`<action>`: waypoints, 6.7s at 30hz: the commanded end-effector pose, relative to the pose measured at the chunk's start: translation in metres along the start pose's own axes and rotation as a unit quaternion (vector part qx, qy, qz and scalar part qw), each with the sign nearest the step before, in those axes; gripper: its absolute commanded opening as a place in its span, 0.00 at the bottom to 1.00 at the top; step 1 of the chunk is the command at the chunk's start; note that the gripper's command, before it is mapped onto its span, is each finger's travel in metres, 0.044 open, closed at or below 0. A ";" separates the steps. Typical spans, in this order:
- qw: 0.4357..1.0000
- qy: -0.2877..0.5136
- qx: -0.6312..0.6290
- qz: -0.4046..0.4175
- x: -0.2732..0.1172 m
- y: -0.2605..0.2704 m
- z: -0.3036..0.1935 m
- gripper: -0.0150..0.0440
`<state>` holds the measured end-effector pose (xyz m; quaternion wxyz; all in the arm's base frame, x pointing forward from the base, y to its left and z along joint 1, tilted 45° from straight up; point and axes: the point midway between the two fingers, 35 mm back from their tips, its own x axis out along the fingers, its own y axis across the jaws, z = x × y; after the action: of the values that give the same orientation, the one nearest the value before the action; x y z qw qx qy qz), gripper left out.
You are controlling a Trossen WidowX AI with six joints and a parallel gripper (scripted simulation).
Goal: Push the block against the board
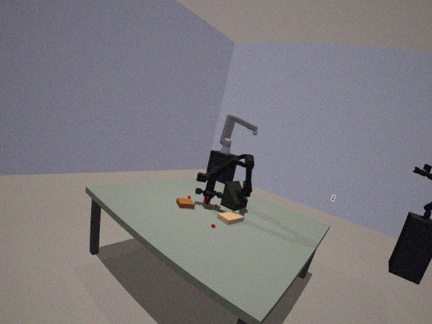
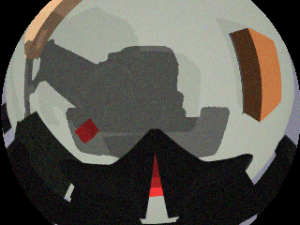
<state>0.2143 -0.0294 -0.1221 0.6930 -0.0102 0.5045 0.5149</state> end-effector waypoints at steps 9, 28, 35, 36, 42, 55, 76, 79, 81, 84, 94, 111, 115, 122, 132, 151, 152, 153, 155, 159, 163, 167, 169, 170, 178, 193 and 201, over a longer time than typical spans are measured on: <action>1.000 0.003 -0.001 -0.001 0.000 -0.001 0.007 0.25; 1.000 0.002 -0.001 0.000 0.000 0.000 0.038 0.25; 1.000 0.004 -0.002 0.000 -0.002 0.000 0.040 0.25; 1.000 0.004 -0.002 0.000 -0.011 -0.001 0.040 0.25; 1.000 0.002 -0.001 0.000 -0.055 0.000 0.040 0.25; 0.990 -0.001 0.144 -0.004 -0.056 -0.028 0.044 0.25; 0.876 -0.003 0.483 -0.006 -0.066 -0.090 0.045 0.25; 0.850 -0.003 0.527 -0.006 -0.066 -0.098 0.045 0.25; 0.831 -0.003 0.556 -0.006 -0.067 -0.103 0.045 0.25; 0.801 -0.003 0.598 -0.006 -0.067 -0.111 0.044 0.25; 0.687 -0.004 0.727 -0.006 -0.068 -0.136 0.041 0.25; 0.447 -0.006 0.894 -0.006 -0.066 -0.174 0.033 0.25; 0.384 -0.006 0.923 -0.005 -0.065 -0.182 0.030 0.25; 0.270 -0.007 0.963 -0.005 -0.063 -0.194 0.025 0.25; 0.218 -0.007 0.976 -0.005 -0.060 -0.200 0.023 0.25; 0.162 -0.007 0.987 -0.003 -0.005 -0.204 0.030 0.25; 0.162 -0.007 0.987 -0.003 -0.005 -0.204 0.032 0.25; 0.162 -0.007 0.987 -0.003 -0.005 -0.203 0.033 0.25; 0.162 -0.007 0.987 -0.003 -0.005 -0.203 0.036 0.25; 0.162 -0.007 0.987 -0.003 -0.005 -0.201 0.041 0.25; 0.162 -0.007 0.987 -0.003 -0.005 -0.199 0.047 0.25; 0.162 -0.007 0.987 -0.003 -0.005 -0.198 0.052 0.25; 0.162 -0.007 0.987 -0.003 -0.005 -0.197 0.055 0.25; 0.162 -0.007 0.987 -0.003 -0.005 -0.197 0.056 0.25; 0.162 -0.006 0.987 -0.002 -0.005 -0.193 0.067 0.25; 0.162 -0.006 0.987 -0.002 -0.005 -0.186 0.087 0.25; 0.161 -0.006 0.987 -0.002 -0.004 -0.181 0.097 0.25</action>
<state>0.4105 -0.0739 -0.1666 0.1283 0.6853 0.5825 -0.4179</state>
